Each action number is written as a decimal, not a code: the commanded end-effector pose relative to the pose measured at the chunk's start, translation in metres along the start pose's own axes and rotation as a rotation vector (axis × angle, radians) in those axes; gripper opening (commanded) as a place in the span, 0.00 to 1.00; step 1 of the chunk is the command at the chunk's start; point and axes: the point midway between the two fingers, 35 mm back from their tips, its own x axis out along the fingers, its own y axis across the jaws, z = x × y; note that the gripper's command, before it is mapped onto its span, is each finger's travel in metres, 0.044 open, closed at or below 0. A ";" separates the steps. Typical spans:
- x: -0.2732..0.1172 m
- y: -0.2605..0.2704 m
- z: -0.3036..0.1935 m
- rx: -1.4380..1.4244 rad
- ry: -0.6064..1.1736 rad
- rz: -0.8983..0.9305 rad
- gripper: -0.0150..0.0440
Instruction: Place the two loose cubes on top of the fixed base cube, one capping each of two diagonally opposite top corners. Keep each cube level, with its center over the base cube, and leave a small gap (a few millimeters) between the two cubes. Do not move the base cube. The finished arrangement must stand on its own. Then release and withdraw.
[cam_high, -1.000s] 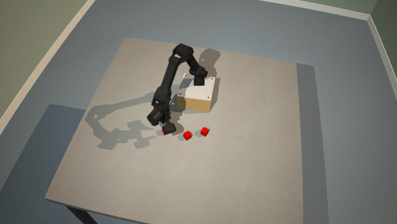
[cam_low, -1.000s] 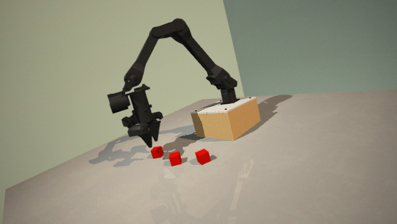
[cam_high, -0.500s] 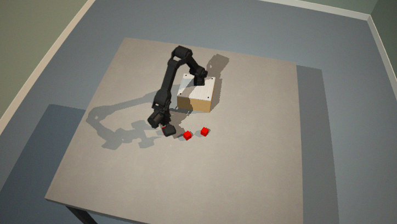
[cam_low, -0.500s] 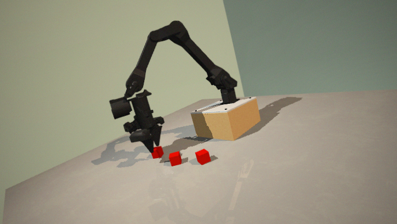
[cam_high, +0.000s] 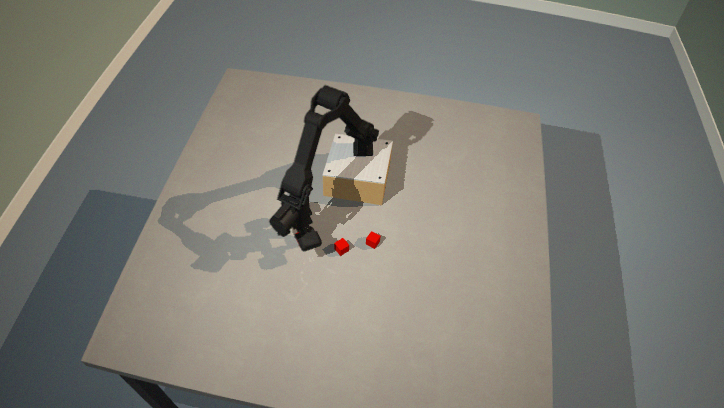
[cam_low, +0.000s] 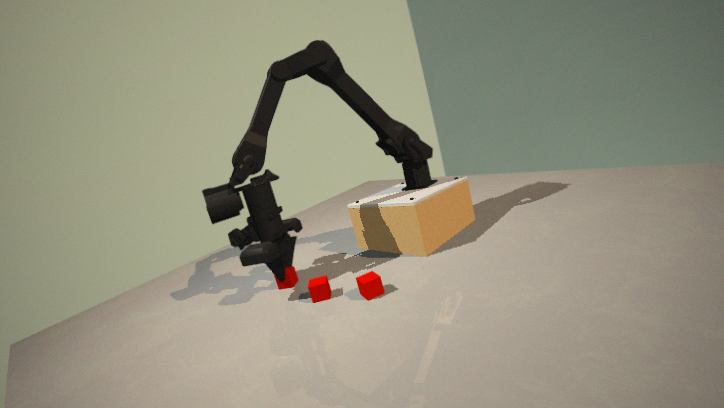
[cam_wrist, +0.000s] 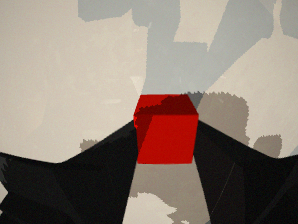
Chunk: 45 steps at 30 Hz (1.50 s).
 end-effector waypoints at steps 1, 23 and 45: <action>0.001 -0.001 -0.001 -0.004 0.002 -0.005 0.43; -0.062 0.003 0.003 -0.003 0.002 -0.004 0.43; -0.107 0.009 -0.009 0.003 0.003 -0.003 0.43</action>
